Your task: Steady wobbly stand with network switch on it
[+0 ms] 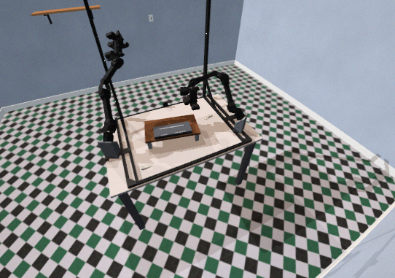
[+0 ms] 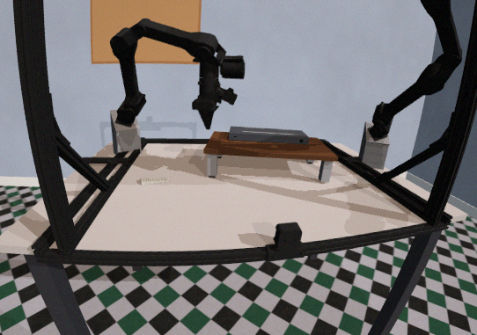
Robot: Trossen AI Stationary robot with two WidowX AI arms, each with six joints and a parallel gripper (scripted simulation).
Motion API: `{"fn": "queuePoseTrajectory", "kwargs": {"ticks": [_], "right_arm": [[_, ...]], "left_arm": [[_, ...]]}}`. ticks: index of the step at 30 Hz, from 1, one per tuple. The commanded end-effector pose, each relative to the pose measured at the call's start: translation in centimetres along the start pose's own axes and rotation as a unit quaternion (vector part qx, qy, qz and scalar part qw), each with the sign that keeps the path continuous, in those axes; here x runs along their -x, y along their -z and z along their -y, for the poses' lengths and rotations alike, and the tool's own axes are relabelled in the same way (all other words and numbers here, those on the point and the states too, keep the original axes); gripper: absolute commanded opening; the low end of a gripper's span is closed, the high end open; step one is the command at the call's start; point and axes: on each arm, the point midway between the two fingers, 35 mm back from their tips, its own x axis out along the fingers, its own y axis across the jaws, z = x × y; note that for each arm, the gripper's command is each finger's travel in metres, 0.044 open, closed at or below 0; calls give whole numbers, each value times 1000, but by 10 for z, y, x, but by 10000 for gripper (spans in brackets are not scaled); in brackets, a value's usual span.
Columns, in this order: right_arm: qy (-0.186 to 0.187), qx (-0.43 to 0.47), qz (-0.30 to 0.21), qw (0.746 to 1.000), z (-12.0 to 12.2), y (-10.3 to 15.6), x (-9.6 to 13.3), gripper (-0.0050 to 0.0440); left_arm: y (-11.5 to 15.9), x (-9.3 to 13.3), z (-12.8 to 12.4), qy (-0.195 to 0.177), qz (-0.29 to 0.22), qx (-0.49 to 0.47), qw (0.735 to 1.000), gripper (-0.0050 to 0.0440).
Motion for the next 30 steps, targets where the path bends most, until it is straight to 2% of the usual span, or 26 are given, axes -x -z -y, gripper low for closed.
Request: {"fn": "queuePoseTrajectory", "kwargs": {"ticks": [1, 2, 6, 9, 13, 14, 15, 20, 25, 30], "right_arm": [[4, 6, 10, 1000, 2, -5, -3, 0], [4, 6, 10, 1000, 2, -5, -3, 0], [-21, -32, -121, 992, -8, 82, 20, 0], [-32, -59, -210, 975, -12, 126, 39, 0], [-39, -97, -328, 939, -18, 191, 78, 0], [-39, -97, -328, 939, -20, 205, 85, 0], [-39, -97, -328, 939, -21, 215, 91, 0], [-35, -96, -331, 938, -18, 209, 90, 0], [-30, -144, -462, 874, -26, 282, 159, 0], [-13, -191, -583, 790, -34, 326, 226, 0]], "left_arm": [[0, 0, 0, 0, 0, 0, 1000, 0], [0, 0, 0, 0, 0, 0, 1000, 0], [0, 0, 0, 0, 0, 0, 1000, 0], [0, 0, 0, 0, 0, 0, 1000, 0], [0, 0, 0, 0, 0, 0, 1000, 0], [0, 0, 0, 0, 0, 0, 1000, 0], [0, 0, 0, 0, 0, 0, 1000, 0], [0, 0, 0, 0, 0, 0, 1000, 0], [0, 0, 0, 0, 0, 0, 1000, 0], [0, 0, 0, 0, 0, 0, 1000, 0]]}}
